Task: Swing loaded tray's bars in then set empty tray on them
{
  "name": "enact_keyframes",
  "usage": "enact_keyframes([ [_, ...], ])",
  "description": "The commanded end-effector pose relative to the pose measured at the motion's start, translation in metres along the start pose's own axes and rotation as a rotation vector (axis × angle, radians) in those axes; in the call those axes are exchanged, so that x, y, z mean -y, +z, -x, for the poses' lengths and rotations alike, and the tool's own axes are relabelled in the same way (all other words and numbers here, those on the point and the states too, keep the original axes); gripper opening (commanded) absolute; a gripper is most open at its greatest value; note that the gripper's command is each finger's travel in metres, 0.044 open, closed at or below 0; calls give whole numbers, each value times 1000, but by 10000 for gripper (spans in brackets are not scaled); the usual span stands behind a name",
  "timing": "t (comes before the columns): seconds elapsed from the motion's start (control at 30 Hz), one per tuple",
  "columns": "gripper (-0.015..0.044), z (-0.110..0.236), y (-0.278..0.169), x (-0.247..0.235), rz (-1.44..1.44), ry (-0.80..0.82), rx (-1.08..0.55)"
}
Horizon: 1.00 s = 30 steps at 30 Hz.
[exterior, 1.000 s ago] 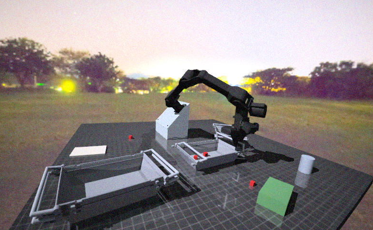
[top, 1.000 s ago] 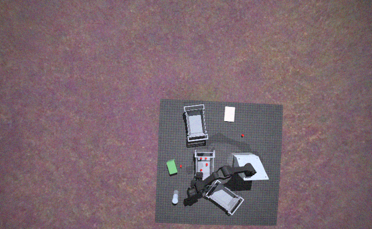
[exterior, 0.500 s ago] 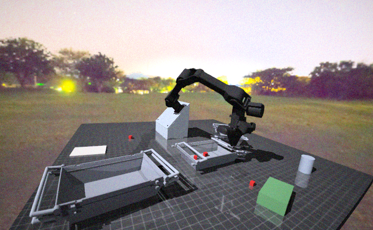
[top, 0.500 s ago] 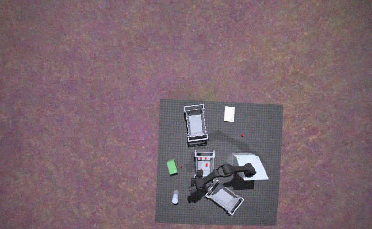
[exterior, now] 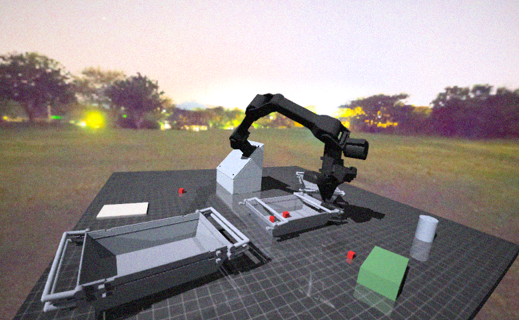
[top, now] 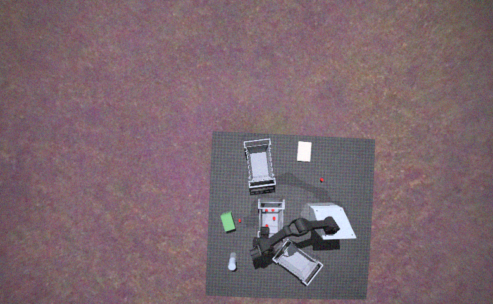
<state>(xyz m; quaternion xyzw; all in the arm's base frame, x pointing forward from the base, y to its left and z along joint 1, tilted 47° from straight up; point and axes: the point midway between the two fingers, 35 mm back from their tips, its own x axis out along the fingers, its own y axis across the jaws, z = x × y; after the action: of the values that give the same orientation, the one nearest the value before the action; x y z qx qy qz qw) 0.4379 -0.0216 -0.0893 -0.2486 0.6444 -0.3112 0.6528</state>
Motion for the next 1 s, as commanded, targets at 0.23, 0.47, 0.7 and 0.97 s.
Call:
enact_keyframes([
  [0.23,86,0,0,0,1,0,1],
  [0.47,0,0,0,0,1,0,1],
  [0.7,0,0,0,0,0,0,0],
  [0.97,0,0,0,0,0,0,0],
])
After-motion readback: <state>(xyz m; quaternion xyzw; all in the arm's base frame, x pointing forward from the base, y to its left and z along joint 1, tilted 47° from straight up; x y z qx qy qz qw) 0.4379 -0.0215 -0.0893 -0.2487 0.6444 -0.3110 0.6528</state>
